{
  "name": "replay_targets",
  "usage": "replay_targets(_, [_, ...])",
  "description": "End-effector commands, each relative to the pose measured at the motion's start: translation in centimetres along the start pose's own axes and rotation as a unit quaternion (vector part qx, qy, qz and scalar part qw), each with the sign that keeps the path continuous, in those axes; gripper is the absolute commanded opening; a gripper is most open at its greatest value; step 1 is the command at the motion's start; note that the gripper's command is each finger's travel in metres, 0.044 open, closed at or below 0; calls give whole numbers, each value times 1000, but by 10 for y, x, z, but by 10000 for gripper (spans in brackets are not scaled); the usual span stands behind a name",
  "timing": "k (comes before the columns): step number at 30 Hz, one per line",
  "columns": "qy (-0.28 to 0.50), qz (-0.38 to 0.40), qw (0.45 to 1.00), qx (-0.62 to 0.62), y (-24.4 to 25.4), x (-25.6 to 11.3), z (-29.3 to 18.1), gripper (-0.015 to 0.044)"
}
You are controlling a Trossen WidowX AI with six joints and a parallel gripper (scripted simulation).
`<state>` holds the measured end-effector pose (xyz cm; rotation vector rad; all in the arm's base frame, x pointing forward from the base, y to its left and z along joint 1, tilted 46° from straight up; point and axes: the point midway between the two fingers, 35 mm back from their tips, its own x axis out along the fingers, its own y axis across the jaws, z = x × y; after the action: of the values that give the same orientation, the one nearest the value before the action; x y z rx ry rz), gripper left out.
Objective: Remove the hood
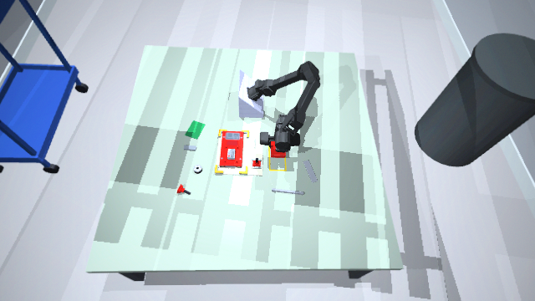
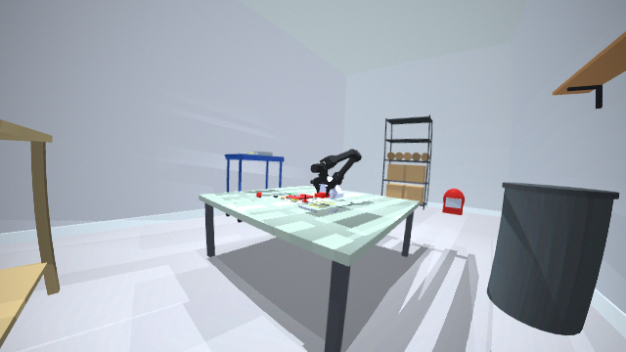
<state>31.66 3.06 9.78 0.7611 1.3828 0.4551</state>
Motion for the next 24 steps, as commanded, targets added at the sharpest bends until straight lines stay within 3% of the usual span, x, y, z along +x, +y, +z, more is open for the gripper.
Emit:
replay_targets(1, [0, 2, 1000, 3, 0, 3, 0, 0])
replay_targets(24, [0, 3, 1000, 3, 1, 19, -1, 0])
